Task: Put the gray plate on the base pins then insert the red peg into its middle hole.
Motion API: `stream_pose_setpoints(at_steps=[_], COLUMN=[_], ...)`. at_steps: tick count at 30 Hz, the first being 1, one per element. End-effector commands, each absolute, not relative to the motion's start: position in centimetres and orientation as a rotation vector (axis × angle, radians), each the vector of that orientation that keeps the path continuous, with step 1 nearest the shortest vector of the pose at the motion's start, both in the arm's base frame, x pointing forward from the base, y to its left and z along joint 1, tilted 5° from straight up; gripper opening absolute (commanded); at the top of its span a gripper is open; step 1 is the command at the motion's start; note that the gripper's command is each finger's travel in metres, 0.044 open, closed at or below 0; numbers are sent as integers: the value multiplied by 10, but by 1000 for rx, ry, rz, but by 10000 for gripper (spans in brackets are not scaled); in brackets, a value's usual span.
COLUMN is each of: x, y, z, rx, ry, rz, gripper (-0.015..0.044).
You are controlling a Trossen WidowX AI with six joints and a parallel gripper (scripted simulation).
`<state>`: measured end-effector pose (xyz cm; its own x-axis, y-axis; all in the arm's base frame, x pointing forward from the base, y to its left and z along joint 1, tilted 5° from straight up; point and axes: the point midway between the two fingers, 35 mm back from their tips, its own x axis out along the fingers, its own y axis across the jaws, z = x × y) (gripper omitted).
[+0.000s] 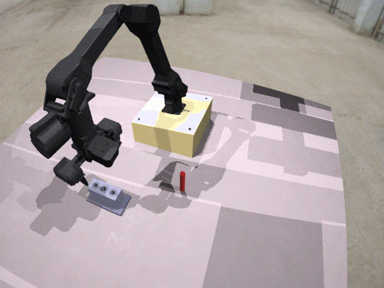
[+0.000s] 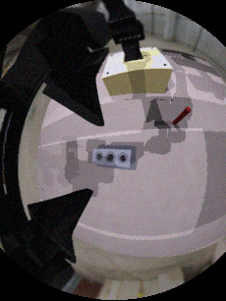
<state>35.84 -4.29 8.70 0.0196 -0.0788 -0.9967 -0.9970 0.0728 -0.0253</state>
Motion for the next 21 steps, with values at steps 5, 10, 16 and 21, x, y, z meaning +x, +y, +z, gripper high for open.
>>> stream_pose_setpoints(at_steps=[5, 10, 16, 21], x=[341, 325, 307, 298], y=[9, 40, 68, 80], z=[87, 85, 83, 81], rx=[-793, -482, -241, -80], ry=[1459, 1529, 1554, 1556], rz=[672, 368, 134, -24], gripper=[440, 440, 440, 440])
